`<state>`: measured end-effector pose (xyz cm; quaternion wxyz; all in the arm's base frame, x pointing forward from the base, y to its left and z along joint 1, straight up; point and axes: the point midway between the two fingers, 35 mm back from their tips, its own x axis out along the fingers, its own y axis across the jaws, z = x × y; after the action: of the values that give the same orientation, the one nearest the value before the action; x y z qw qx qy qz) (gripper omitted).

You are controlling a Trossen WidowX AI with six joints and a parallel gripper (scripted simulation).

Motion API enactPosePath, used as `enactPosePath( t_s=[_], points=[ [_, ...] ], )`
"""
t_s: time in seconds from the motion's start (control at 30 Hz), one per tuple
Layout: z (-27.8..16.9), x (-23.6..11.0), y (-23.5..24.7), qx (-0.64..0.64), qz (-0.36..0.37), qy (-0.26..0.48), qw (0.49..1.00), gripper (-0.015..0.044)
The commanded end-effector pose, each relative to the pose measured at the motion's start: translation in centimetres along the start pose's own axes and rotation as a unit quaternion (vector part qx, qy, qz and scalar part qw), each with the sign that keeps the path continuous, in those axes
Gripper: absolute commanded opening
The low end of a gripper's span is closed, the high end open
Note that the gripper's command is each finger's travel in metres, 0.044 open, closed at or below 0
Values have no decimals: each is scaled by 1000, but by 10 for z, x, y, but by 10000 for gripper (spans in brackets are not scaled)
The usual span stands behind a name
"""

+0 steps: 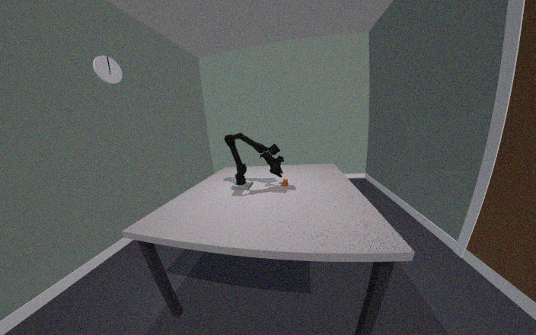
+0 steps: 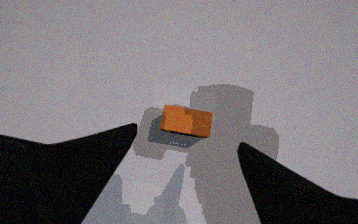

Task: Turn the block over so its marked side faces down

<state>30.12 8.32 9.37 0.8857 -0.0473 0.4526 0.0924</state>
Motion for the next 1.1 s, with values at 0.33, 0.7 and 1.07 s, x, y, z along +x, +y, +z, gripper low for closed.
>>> enactPosePath(
  t_s=[0.33, 0.7, 1.07],
  points=[
    [42, -1, 0, -3, 2, 215, 977, 440],
    [51, -3, 1, 2, 3, 287, 958, 440],
    [30, 28, 1, 2, 3, 287, 958, 440]
  ],
)
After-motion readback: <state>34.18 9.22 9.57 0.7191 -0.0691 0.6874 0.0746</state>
